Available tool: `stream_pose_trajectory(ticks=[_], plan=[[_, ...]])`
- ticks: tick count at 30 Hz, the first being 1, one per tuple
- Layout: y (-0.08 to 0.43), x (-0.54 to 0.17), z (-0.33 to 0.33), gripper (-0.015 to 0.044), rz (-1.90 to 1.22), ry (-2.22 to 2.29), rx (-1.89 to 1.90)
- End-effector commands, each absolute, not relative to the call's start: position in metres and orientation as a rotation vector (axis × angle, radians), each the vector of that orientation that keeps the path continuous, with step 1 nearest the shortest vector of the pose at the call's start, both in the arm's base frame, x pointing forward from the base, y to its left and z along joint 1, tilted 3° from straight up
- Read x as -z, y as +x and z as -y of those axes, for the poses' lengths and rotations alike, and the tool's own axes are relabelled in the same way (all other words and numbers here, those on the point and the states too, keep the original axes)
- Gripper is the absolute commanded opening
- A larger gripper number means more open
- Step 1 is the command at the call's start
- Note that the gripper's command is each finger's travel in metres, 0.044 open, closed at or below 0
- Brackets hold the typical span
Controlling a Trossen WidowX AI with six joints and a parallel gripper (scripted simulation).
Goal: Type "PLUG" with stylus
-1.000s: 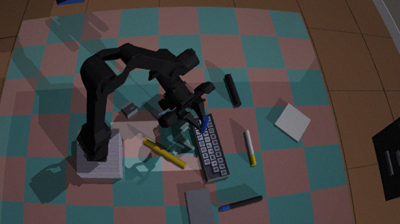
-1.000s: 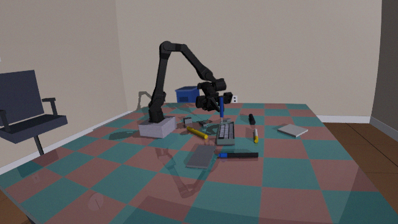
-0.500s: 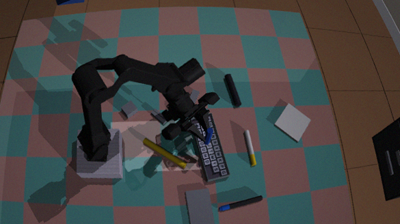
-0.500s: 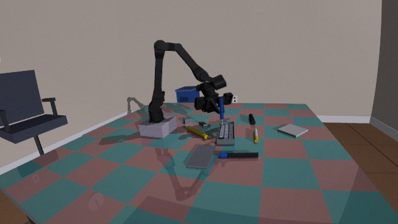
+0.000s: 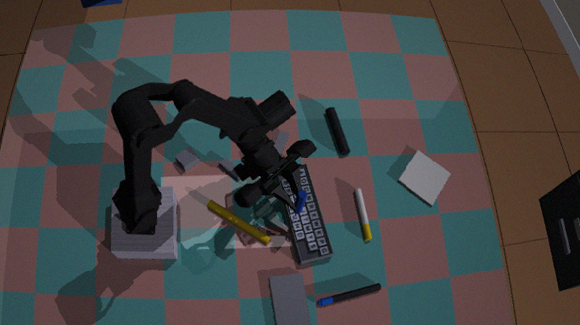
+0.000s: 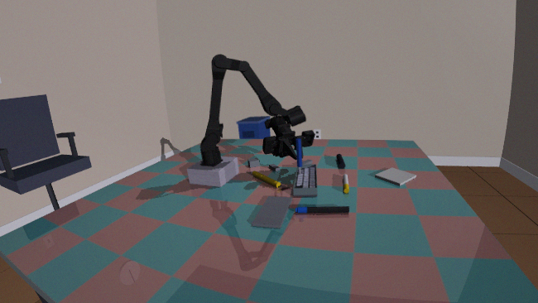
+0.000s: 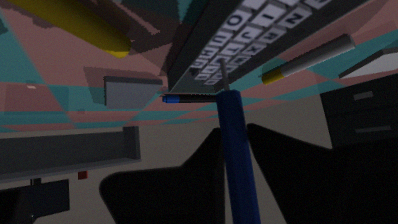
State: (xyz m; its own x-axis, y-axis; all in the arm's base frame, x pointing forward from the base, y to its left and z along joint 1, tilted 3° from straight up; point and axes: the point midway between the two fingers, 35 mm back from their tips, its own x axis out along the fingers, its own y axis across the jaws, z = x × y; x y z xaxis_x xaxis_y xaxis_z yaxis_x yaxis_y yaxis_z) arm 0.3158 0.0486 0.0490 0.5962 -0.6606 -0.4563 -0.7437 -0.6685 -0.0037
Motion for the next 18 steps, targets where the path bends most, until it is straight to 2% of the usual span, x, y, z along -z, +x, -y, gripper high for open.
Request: stream_pose_trajectory(ticks=[1, 18], plan=[[0.3157, -0.0451, -0.0488, 0.0081, -1.17, -2.632, -0.639], [0.3159, -0.0381, -0.0487, 0.0081, -1.17, -2.632, -0.639]])
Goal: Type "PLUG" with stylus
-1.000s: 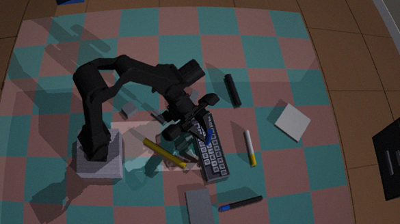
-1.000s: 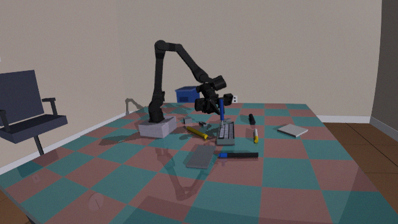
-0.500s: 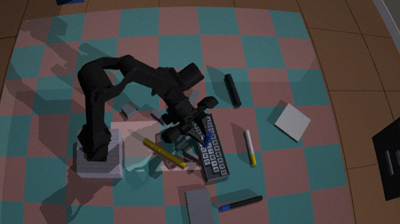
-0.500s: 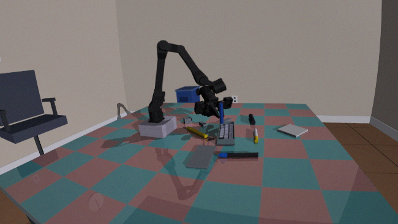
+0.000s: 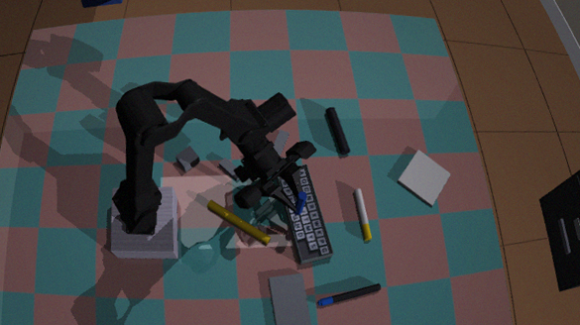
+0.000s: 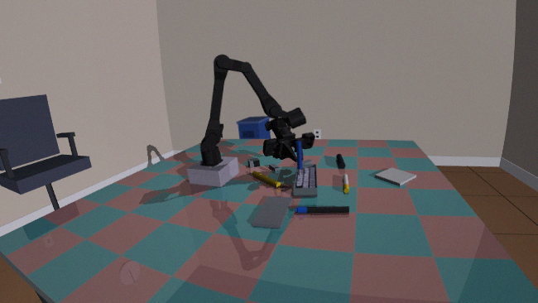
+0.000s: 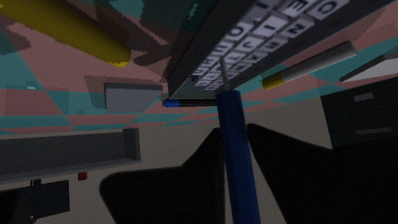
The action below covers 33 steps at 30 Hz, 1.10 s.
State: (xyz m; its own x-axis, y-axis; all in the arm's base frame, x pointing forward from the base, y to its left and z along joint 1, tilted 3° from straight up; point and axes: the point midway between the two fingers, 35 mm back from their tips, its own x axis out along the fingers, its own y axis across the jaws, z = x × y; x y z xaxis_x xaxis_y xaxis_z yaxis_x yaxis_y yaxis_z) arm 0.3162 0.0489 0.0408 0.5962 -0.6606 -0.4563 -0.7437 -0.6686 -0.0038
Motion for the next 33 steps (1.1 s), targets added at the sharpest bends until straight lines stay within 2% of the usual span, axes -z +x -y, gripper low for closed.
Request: stream_pose_trajectory(ticks=[1, 33], plan=[[0.316, -0.038, -0.049, 0.0081, -1.17, -2.632, -0.639], [0.316, -0.029, -0.048, 0.0081, -1.17, -2.632, -0.639]])
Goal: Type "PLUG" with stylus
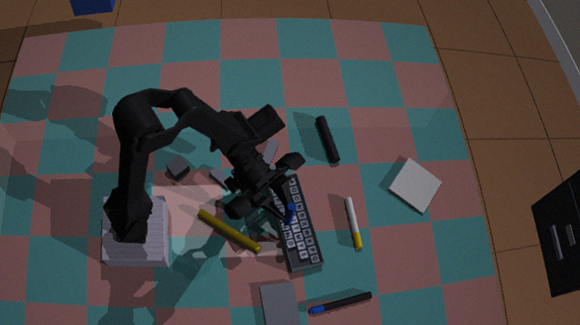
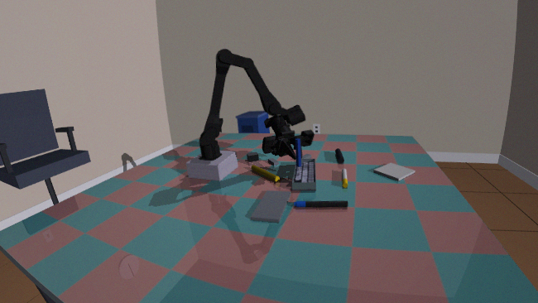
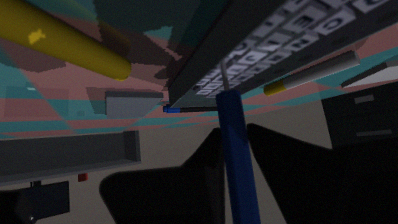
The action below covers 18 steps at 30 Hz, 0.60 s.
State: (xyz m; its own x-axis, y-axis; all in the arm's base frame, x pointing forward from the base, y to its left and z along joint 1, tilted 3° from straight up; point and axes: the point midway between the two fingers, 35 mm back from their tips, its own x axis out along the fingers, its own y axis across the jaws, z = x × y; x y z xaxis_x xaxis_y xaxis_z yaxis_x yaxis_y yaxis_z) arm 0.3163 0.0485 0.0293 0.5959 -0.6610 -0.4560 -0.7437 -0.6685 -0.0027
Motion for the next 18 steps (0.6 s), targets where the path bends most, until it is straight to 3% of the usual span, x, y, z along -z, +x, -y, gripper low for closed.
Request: stream_pose_trajectory(ticks=[1, 18], plan=[[0.316, -0.029, -0.048, 0.0081, -1.17, -2.632, -0.639], [0.315, -0.066, -0.05, 0.0081, -1.17, -2.632, -0.639]])
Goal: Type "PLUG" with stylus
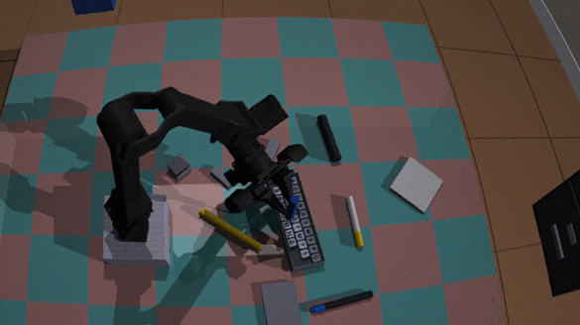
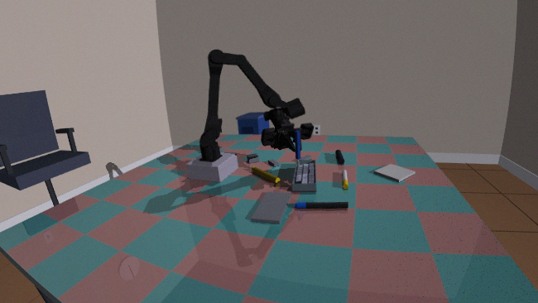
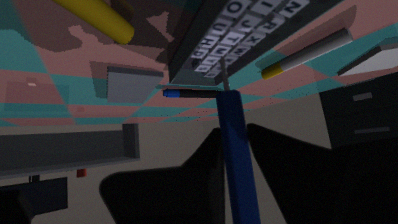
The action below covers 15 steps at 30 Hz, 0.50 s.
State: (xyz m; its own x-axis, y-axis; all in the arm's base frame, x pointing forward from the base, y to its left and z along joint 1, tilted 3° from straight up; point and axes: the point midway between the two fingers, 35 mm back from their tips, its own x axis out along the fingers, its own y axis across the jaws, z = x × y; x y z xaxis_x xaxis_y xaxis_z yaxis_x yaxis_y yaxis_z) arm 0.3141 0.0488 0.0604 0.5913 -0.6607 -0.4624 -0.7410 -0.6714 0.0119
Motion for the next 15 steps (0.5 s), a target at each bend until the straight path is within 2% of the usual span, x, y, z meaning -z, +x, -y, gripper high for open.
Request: stream_pose_trajectory(ticks=[1, 10, 13, 15], plan=[[0.3153, -0.0664, -0.0498, 0.0081, -1.17, -2.632, -0.639], [0.3141, -0.0637, -0.0491, 0.0084, -1.172, -2.636, -0.653], [0.3141, -0.0637, -0.0491, 0.0064, -1.172, -2.636, -0.653], [0.3157, -0.0635, -0.0476, 0.0012, -1.173, -2.634, -0.655]])
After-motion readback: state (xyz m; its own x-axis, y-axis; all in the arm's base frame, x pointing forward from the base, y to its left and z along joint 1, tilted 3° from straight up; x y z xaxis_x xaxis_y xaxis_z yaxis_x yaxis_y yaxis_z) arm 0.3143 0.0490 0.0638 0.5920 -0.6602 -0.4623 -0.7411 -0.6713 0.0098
